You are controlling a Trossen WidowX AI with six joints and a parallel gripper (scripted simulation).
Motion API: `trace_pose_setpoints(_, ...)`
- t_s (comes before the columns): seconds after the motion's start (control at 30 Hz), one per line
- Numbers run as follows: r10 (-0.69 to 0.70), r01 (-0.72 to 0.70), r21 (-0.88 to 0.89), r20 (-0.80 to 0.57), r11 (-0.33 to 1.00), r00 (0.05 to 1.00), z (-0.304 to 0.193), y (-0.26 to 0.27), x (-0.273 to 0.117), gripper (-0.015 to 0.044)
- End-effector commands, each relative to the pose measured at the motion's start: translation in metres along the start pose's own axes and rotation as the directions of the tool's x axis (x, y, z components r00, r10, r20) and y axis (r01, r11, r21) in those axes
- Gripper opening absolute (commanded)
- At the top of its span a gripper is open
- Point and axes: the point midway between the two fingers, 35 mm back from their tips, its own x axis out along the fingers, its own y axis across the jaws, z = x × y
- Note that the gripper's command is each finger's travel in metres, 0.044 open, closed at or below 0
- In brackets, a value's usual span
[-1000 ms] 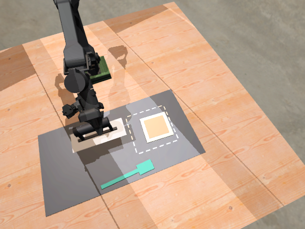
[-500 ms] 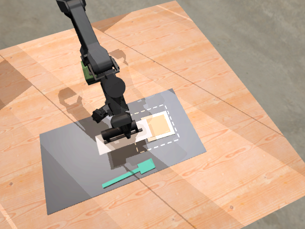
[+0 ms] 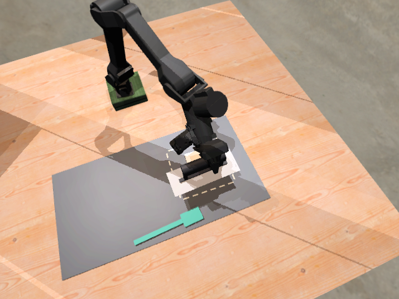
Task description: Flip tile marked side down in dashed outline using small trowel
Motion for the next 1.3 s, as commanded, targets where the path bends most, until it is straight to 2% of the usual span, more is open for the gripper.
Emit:
trace_pose_setpoints(0.0,0.020,-0.020,-0.026,-0.008,0.999,1.000,-0.035,0.003,-0.002,0.0000)
trace_pose_setpoints(0.23,0.023,-0.023,-0.036,-0.004,0.999,1.000,-0.079,-0.006,0.000,0.0000)
trace_pose_setpoints(0.7,0.088,-0.090,0.053,0.028,0.995,0.996,-0.202,-0.052,-0.007,0.0000)
trace_pose_setpoints(1.27,0.093,-0.094,0.057,0.029,0.994,0.995,-0.207,-0.055,-0.008,0.0000)
